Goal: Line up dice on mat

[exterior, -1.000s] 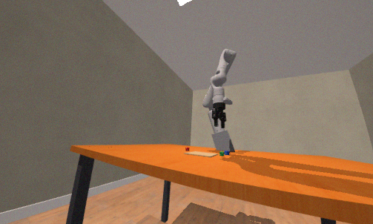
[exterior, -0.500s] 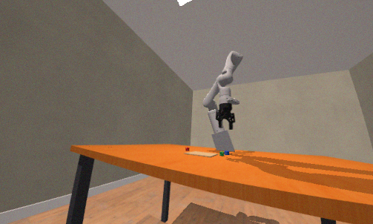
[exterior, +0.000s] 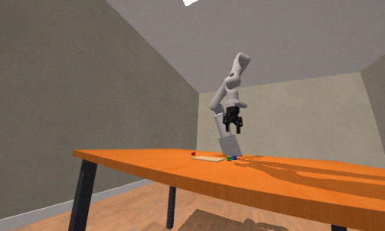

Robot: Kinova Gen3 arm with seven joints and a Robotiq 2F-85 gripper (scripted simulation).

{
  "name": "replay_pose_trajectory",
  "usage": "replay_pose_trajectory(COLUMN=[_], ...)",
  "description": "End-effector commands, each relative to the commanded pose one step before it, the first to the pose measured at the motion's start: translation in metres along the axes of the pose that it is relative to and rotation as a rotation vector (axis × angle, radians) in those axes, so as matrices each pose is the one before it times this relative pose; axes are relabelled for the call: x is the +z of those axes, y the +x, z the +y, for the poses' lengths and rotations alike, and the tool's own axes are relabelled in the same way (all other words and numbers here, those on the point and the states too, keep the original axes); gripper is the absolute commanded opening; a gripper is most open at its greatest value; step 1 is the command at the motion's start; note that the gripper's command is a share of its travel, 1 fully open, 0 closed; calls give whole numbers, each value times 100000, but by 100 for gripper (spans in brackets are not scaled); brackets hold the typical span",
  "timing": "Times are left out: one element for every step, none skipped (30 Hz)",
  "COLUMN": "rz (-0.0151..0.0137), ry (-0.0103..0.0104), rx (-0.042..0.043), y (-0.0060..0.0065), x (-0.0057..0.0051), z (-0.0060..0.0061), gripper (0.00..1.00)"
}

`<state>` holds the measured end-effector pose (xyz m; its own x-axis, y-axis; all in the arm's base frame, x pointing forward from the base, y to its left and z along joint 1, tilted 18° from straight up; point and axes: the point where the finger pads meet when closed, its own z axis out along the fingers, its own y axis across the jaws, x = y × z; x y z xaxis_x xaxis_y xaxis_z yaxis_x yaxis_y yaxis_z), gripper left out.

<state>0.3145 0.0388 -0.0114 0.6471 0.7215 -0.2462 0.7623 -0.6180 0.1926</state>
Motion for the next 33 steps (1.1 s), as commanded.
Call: replay_pose_trajectory(rz=[113, -11, -17, -25, -33, -42, -52, -62, 0, 0, -72, -82, -92, -101, -110, -117, -123, -128, -131, -133, -132, -129, -125, -118, -109, 0, 0, -98, -86, -72, -57, -40, -24], ry=[-19, 8, 12, 18, 23, 29, 36, 42, 0, 0, 47, 52, 56, 59, 61, 62, 61, 59, 56, 52, 46, 40, 34, 27, 20, 0, 0, 14, 8, 3, -1, -4, -5], rx=[144, 219, 350, 504, 678, 871, 1077, 1295, 0, 0, 1522, 1755, 1992, 2230, 2466, 2700, 2928, 3149, 3361, 3562, 3752, 3928, 4089, 4234, 4362, 0, 0, 4473, 4565, 4639, 4693, 4727, 4741], y=[35, -3, -4, -6, -8, -10, -13, -15, 0, 0, -18, -20, -22, -25, -27, -29, -30, -32, -32, -33, -32, -32, -31, -29, -26, 0, 0, -23, -20, -16, -12, -8, -3], x=[-30, 8, 12, 18, 24, 31, 38, 45, 0, 0, 53, 61, 69, 78, 86, 94, 101, 109, 116, 122, 128, 134, 139, 144, 147, 0, 0, 151, 153, 155, 156, 157, 157], z=[9, -2, -4, -6, -7, -9, -11, -13, 0, 0, -15, -17, -18, -19, -20, -20, -20, -20, -19, -18, -16, -15, -13, -10, -8, 0, 0, -6, -4, -2, 0, 1, 2], gripper=[100, 100, 100, 100, 100, 100, 100, 100, 100, 100, 100, 100, 100, 100, 100, 100, 100, 100, 100, 100, 100, 100, 100, 100, 100, 100, 100, 100, 100, 100, 100, 100, 100])
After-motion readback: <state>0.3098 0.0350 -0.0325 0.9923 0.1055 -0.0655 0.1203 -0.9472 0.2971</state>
